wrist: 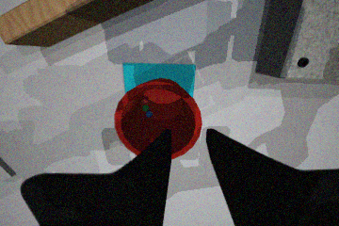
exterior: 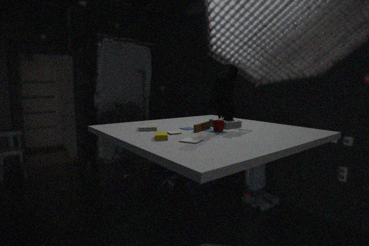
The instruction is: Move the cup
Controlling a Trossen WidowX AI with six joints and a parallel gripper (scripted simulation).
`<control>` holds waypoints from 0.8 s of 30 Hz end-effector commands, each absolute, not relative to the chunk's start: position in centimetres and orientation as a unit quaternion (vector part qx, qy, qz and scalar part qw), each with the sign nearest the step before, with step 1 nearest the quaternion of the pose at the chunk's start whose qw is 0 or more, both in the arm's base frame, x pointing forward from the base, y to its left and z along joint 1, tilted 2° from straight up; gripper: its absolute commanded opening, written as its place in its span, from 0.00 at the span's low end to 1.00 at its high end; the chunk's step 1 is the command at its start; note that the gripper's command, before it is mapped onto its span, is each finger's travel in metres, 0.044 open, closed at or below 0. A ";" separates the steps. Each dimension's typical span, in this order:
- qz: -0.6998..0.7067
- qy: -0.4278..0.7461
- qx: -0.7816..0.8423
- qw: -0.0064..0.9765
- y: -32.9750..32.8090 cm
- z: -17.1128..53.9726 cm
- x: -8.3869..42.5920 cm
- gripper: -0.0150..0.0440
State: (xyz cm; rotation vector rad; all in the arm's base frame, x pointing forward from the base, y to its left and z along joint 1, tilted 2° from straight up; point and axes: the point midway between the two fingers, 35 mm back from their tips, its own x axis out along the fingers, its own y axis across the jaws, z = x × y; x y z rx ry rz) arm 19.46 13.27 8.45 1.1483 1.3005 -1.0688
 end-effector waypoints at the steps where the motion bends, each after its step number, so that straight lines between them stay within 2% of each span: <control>1: -0.445 0.545 0.479 0.525 13.2 8.9 19.5 0.47; 13: -0.446 0.543 0.480 0.524 13.3 9.1 19.5 1.00; 24: -0.446 0.544 0.480 0.525 13.2 12.7 19.6 1.00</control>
